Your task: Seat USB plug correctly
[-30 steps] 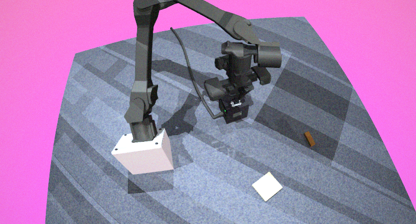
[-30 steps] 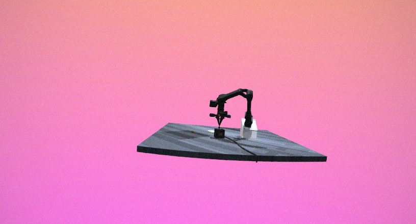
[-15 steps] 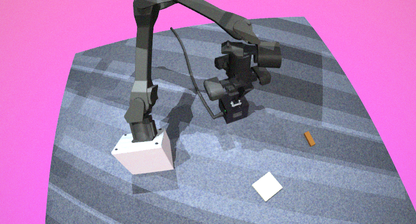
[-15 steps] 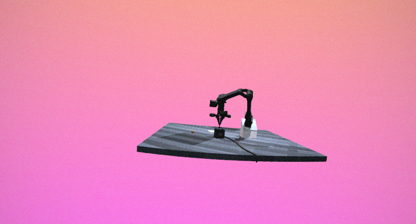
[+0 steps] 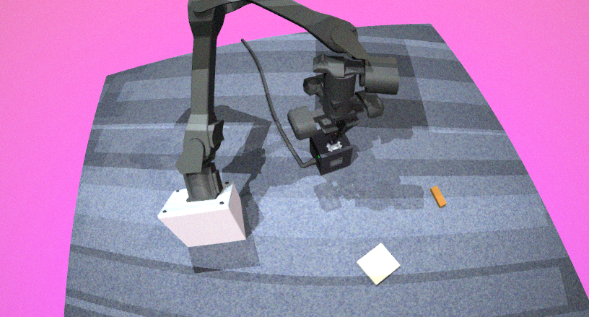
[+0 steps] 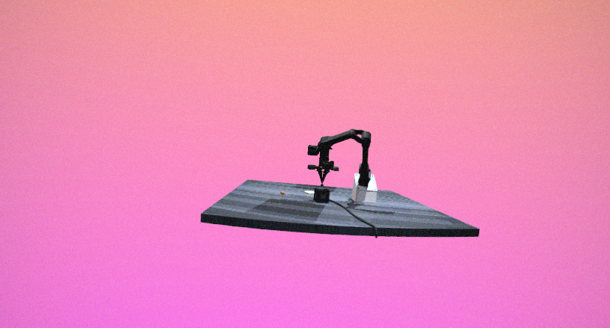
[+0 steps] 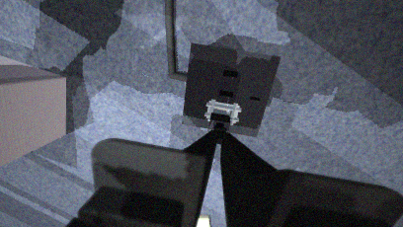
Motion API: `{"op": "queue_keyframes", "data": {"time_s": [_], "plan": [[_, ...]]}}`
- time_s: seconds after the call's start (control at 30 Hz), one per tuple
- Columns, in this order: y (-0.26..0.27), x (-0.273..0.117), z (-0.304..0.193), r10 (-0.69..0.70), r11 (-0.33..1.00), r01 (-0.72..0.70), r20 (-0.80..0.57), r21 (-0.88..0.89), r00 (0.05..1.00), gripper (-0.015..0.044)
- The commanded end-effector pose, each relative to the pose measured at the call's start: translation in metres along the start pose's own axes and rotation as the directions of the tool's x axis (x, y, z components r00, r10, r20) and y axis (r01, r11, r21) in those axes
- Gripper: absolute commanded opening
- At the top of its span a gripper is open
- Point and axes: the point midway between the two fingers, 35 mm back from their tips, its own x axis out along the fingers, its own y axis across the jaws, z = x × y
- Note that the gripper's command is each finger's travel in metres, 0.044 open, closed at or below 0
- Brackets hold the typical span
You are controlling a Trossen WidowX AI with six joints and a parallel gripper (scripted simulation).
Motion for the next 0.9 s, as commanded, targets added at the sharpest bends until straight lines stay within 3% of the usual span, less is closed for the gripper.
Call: {"op": "queue_keyframes", "data": {"time_s": [0.0,0.87], "plan": [[-0.002,-0.005,0.000,-0.006,1.000,0.006,-0.006,-0.008,1.000,0.0000],[-0.002,-0.021,-0.001,-0.006,1.000,0.005,-0.007,-0.007,1.000,0.0000]]}}
